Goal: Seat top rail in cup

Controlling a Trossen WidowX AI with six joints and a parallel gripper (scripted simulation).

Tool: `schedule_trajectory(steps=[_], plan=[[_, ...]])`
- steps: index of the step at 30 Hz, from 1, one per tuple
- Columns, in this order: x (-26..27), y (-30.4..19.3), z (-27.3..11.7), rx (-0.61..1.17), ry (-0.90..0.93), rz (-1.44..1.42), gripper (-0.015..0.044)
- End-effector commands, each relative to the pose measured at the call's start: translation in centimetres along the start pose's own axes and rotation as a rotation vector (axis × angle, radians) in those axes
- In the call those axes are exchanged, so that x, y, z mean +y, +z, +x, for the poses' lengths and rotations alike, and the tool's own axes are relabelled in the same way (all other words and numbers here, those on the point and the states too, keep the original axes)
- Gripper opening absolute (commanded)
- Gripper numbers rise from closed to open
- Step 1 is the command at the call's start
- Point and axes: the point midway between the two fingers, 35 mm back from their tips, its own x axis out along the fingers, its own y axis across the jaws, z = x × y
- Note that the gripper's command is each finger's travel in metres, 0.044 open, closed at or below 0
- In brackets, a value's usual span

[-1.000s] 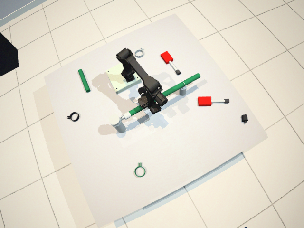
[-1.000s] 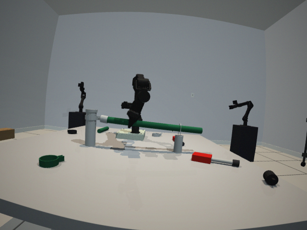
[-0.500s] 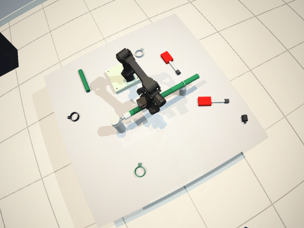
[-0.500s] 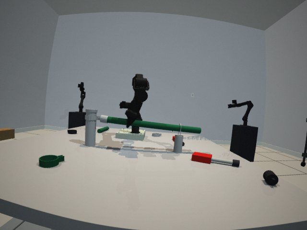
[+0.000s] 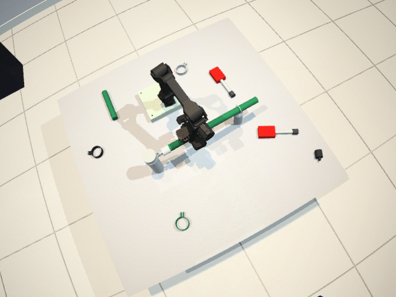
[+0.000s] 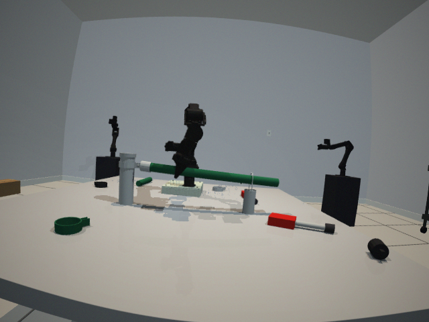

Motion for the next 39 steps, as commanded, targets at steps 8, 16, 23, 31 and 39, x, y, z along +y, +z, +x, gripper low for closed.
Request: schedule_trajectory(steps=[8,16,23,31,39], plan=[[0.0,0.1,0.0,0.000,0.000,0.000,0.0000],[0.0,0.1,0.0,0.000,0.000,0.000,0.0157],[0.0,-0.3,-0.6,0.001,0.000,0.000,0.0341],[-0.1,-2.2,-3.8,0.004,-0.001,-0.001,0.0440],[-0.1,-2.5,-5.3,0.002,0.009,-0.018,0.0440]])
